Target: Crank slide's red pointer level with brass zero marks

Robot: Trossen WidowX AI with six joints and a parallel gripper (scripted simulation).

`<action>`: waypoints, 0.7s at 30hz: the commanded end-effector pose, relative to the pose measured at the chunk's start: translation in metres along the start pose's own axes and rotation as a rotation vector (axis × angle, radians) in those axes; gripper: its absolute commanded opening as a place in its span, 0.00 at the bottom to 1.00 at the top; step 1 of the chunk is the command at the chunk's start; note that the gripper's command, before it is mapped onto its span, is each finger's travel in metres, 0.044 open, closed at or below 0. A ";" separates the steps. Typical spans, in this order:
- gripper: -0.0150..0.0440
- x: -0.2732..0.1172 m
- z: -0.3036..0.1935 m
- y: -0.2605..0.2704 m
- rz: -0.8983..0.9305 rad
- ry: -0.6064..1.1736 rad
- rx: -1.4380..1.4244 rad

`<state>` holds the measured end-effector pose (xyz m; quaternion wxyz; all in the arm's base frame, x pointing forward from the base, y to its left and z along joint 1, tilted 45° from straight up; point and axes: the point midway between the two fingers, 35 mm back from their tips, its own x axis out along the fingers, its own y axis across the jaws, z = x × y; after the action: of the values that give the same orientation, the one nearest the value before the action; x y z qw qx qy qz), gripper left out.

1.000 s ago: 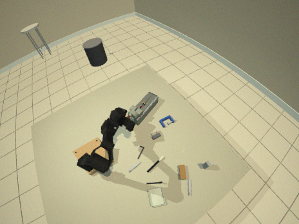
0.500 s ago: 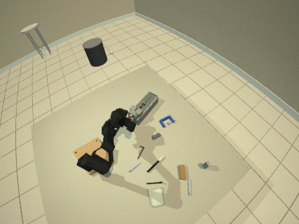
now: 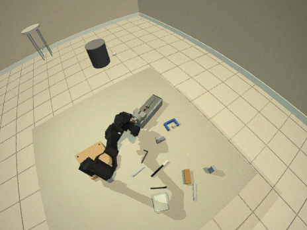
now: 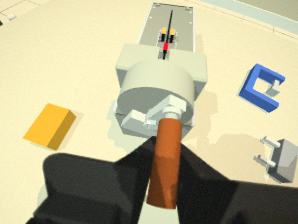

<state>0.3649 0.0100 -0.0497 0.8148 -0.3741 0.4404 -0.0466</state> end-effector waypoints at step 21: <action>0.25 0.010 -0.011 -0.015 -0.020 0.009 0.012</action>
<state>0.3660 -0.0025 -0.0496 0.8148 -0.3760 0.4382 -0.0513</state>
